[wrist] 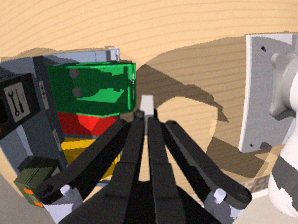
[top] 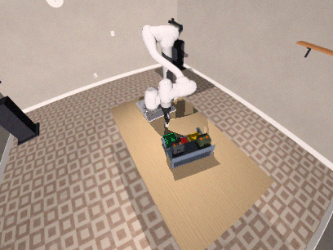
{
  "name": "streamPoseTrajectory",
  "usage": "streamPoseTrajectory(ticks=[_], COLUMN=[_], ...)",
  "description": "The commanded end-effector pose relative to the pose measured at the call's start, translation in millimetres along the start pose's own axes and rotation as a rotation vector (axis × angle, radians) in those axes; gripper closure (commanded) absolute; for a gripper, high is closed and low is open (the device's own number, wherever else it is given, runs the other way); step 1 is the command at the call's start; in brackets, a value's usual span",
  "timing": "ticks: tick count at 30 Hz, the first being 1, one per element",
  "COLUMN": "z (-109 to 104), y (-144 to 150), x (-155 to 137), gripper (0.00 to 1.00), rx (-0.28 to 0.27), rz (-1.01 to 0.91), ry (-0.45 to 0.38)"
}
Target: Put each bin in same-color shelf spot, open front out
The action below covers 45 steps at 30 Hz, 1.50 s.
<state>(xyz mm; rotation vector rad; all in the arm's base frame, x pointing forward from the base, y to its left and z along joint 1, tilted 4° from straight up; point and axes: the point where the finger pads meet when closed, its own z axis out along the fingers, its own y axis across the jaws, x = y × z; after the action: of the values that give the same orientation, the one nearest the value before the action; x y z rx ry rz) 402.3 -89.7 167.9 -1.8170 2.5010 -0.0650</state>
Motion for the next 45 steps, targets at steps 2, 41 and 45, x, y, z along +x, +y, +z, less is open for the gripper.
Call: streamPoseTrajectory(ticks=[2, 41, 45], z=[8.5, 104.2, 109.1], y=[-0.3, 0.3, 0.3], x=[-0.1, 0.5, 0.5], gripper=[0.90, 0.90, 0.90], rx=[0.003, 0.003, 0.003], rz=[0.000, 0.001, 0.001], ry=[-0.004, -0.003, -0.003])
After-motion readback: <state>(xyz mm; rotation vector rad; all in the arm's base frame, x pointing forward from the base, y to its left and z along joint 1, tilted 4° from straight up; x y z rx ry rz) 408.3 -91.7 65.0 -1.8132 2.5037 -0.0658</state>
